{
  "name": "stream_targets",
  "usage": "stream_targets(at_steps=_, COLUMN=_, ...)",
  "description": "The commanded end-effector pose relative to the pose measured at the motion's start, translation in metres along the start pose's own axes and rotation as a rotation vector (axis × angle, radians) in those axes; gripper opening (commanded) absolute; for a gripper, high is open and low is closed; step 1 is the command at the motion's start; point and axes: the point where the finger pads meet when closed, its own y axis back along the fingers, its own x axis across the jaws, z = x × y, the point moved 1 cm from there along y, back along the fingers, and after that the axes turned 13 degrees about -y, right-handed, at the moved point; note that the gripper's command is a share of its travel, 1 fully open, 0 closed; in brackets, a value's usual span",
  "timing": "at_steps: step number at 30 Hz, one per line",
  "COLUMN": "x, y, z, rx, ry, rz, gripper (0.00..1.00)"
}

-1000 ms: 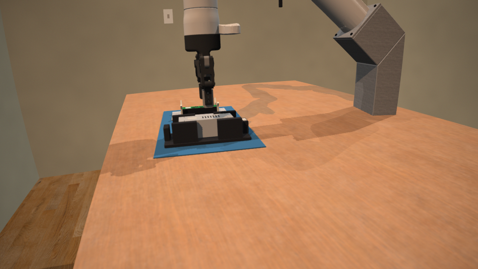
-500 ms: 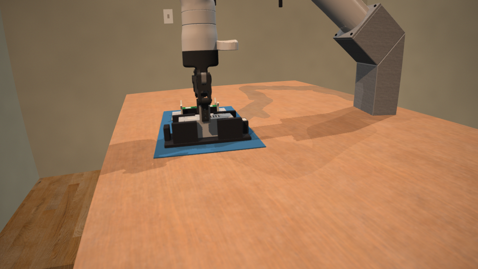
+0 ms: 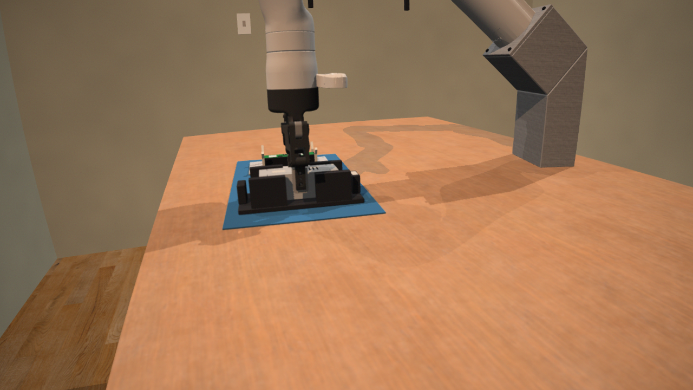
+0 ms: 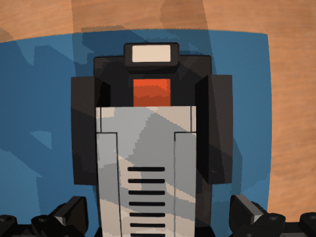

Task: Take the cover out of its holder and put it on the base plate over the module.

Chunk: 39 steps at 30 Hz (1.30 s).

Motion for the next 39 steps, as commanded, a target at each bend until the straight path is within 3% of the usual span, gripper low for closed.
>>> stream_targets(at_steps=1, x=-0.0032, y=-0.0050, z=-0.0012, rx=0.002, ry=0.001, rz=-0.008, gripper=1.00)
stream_targets(at_steps=39, x=-0.0029, y=-0.0032, z=-0.0011, rx=0.003, ry=0.001, rz=-0.009, gripper=1.00)
